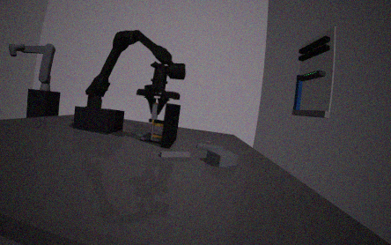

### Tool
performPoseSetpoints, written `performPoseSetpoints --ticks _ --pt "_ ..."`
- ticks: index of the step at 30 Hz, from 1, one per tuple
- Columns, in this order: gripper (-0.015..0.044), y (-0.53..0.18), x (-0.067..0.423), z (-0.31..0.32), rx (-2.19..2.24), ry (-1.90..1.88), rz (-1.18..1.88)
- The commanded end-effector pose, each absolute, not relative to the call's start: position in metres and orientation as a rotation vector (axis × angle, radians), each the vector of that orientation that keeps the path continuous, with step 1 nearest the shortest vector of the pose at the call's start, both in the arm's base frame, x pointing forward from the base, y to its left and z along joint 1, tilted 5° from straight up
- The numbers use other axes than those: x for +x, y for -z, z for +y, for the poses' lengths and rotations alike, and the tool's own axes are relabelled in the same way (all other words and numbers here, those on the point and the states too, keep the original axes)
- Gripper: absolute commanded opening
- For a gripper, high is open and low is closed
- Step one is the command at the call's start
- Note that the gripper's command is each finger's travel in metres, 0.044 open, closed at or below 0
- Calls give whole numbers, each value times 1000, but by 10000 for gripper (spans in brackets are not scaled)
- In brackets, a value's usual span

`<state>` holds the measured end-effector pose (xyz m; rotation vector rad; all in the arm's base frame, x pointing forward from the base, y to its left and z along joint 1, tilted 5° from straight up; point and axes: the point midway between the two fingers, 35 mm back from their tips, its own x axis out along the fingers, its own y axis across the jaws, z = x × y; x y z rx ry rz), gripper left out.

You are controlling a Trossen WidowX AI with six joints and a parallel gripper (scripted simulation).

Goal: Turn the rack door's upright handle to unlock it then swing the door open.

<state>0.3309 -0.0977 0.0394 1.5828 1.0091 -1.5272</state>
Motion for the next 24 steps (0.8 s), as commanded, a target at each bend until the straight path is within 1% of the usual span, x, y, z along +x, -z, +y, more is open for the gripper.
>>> performPoseSetpoints --ticks 1,5,6,9,24 --pt "170 -39 330 -99 1596 1542 997" --pt "275 -39 330 -99 1596 1542 997" --pt "285 -39 330 -99 1596 1542 997" --pt "285 -39 330 -99 1545 1489 1041" --pt "285 -39 330 -99 1005 925 1386"
